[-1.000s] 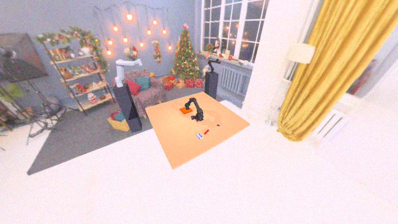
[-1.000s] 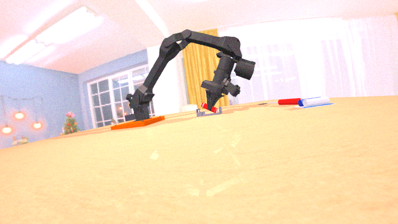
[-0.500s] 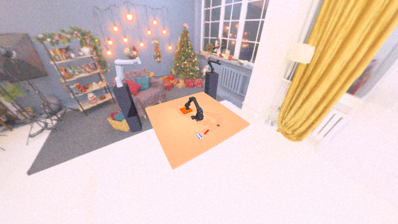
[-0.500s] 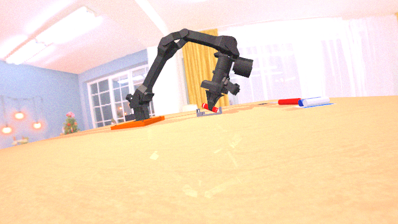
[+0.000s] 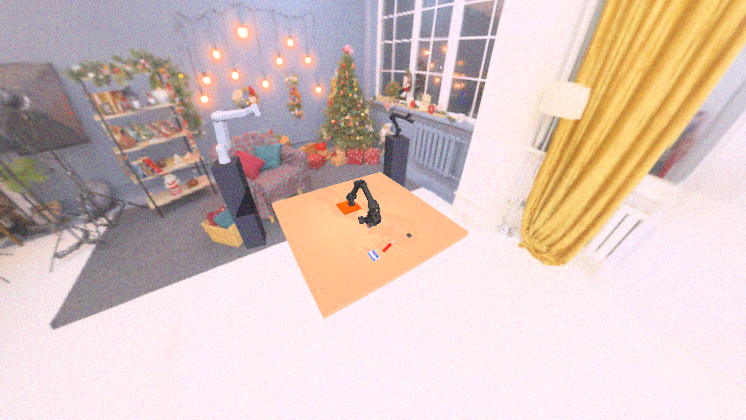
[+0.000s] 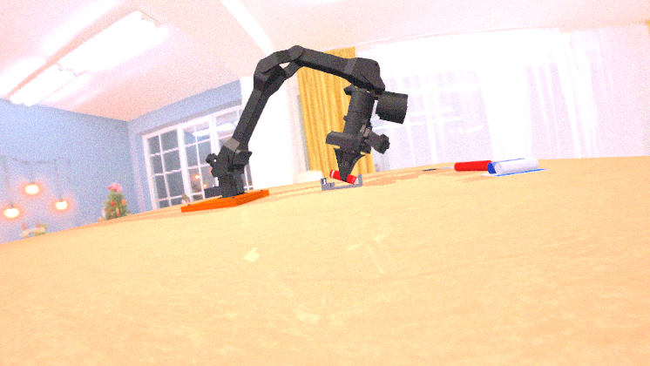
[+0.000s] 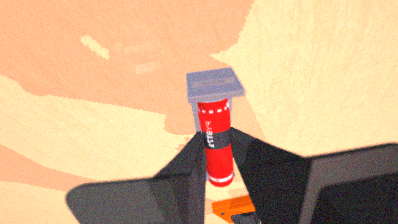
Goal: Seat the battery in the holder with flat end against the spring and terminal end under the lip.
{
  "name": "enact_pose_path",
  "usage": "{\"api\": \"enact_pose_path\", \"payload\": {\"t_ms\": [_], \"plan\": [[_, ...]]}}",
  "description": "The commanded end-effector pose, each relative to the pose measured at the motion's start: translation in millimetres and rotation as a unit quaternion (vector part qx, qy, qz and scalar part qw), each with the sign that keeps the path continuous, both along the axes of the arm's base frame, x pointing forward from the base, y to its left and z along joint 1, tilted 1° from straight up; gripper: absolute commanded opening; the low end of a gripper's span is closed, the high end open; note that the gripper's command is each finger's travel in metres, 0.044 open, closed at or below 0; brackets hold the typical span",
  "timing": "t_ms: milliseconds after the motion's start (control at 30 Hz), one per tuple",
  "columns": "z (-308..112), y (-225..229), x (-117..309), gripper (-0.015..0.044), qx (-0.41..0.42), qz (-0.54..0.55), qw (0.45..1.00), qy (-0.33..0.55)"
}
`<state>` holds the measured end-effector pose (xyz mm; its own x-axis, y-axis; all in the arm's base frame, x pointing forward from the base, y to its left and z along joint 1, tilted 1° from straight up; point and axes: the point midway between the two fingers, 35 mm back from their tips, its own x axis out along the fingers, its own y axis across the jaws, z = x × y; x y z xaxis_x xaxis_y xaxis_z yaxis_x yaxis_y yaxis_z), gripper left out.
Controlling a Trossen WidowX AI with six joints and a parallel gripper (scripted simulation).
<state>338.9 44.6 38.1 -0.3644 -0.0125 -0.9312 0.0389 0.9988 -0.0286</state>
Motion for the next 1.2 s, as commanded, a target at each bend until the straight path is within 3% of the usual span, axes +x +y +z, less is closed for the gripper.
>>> {"api": "enact_pose_path", "payload": {"t_ms": [0,1167], "plan": [[-1.8,0.1,3.0,0.006,-0.002,-0.001,1.0,-0.019],[-5.3,0.5,-2.4,0.006,-0.007,0.0,0.995,-0.097]]}}
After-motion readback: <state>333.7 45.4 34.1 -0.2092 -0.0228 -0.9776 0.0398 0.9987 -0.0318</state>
